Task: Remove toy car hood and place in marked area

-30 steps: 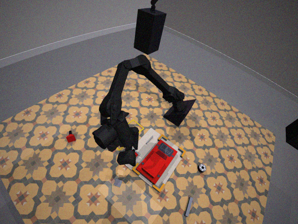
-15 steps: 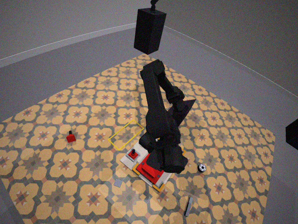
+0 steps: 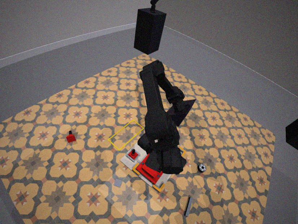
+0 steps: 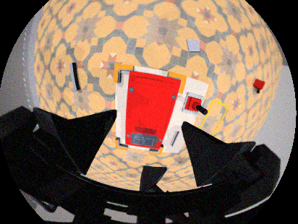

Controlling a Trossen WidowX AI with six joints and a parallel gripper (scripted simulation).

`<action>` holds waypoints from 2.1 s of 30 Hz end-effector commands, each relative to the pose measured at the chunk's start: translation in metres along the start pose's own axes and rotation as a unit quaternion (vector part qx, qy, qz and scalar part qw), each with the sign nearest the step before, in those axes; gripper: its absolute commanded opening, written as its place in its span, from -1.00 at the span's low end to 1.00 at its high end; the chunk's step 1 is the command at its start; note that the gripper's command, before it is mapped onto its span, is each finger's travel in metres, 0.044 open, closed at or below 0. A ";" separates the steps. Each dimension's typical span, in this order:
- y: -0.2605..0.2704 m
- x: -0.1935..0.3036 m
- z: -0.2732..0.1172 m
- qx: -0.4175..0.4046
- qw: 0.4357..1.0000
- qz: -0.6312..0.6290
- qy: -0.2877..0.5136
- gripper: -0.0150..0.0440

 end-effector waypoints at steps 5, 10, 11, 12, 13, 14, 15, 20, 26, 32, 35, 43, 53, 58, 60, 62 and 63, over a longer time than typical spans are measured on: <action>0.000 0.001 0.007 0.003 1.000 -0.004 0.000 1.00; 0.000 0.000 0.011 0.003 1.000 -0.004 0.000 1.00; 0.000 0.000 0.012 0.003 1.000 -0.004 0.000 1.00; 0.000 0.000 0.013 0.003 1.000 -0.004 0.000 1.00; 0.000 0.000 0.014 0.003 1.000 -0.004 0.000 1.00; 0.000 0.000 0.014 0.003 1.000 -0.004 0.000 1.00; 0.000 0.000 0.015 0.003 1.000 -0.004 0.000 1.00; 0.000 0.000 0.019 0.003 1.000 -0.004 0.000 1.00; 0.000 0.000 0.024 0.003 1.000 -0.004 0.000 1.00; 0.000 0.001 0.028 0.003 1.000 -0.004 0.000 1.00; 0.000 0.001 0.031 0.003 1.000 -0.004 0.000 1.00; 0.000 0.001 0.037 0.003 1.000 -0.004 0.000 1.00; -0.001 0.001 0.045 0.003 1.000 -0.004 0.000 1.00; -0.001 0.002 0.048 0.004 1.000 -0.004 0.000 1.00; -0.001 0.002 0.049 0.004 1.000 -0.004 0.000 1.00; -0.001 0.002 0.049 0.004 1.000 -0.004 0.000 1.00; -0.001 0.002 0.049 0.004 1.000 -0.004 0.000 1.00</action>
Point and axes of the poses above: the point midway between the two fingers, 35 mm back from their tips, its own z axis out along the fingers, its own y axis across the jaws, x = y × z, the point moved 3 cm from there along -z, back along the fingers, and after that the axes turned 1 degree about z, right-handed, at the moved point
